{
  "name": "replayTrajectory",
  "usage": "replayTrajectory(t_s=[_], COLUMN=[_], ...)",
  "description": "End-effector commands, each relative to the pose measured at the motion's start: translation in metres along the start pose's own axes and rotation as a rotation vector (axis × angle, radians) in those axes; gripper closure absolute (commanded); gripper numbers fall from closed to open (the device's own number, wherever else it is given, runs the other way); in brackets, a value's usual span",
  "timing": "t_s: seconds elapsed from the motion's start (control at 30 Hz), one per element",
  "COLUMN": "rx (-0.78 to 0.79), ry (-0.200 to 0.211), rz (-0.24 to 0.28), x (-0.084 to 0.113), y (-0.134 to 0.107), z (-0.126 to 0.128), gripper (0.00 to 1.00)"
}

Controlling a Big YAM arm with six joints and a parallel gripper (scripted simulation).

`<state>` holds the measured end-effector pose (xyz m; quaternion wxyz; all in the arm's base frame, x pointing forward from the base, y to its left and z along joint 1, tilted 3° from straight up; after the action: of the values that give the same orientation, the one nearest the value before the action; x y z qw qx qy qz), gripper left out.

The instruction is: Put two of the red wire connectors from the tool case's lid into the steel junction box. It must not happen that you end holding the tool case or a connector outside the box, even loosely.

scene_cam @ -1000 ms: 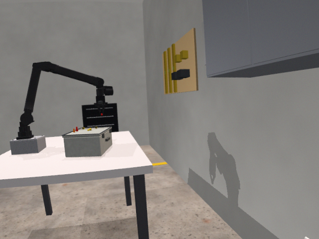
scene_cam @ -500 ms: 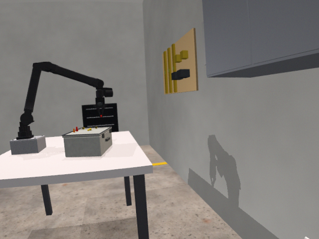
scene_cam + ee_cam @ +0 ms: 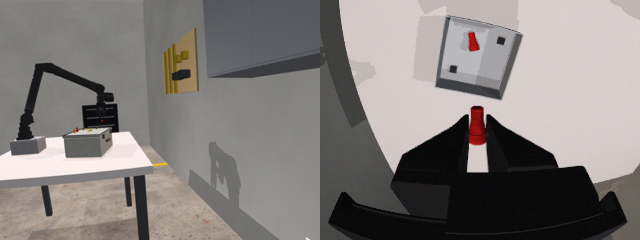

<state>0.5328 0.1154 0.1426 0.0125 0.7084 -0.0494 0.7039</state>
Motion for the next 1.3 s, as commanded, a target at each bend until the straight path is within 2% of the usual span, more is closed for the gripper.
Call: replayTrajectory(t_s=[0.0, 0.2, 0.33, 0.73, 0.97, 1.27], rx=[-0.001, -0.001, -0.001, -0.001, -0.001, -0.001], ry=[0.005, 0.003, 0.015, 0.004, 0.022, 0.005], rz=[-0.001, -0.002, 0.002, -0.002, 0.004, -0.001], x=[-0.017, -0.04, -0.043, -0.092, -0.1, -0.125], y=[-0.008, -0.008, -0.009, -0.008, -0.01, -0.008], z=[0.002, 0.001, 0.006, 0.001, 0.007, 0.001], gripper=[0.9, 0.9, 0.9, 0.9, 0.9, 0.9])
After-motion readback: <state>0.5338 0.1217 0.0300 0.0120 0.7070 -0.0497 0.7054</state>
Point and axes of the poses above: the point where the finger pads meet when closed, its own x axis back along the fingers, its own z axis across the jaws, y = z × x, the point moved 7 cm from there along x, back along the fingers, and after that the axes turned 1 degree about x, right-handed, at the moved point
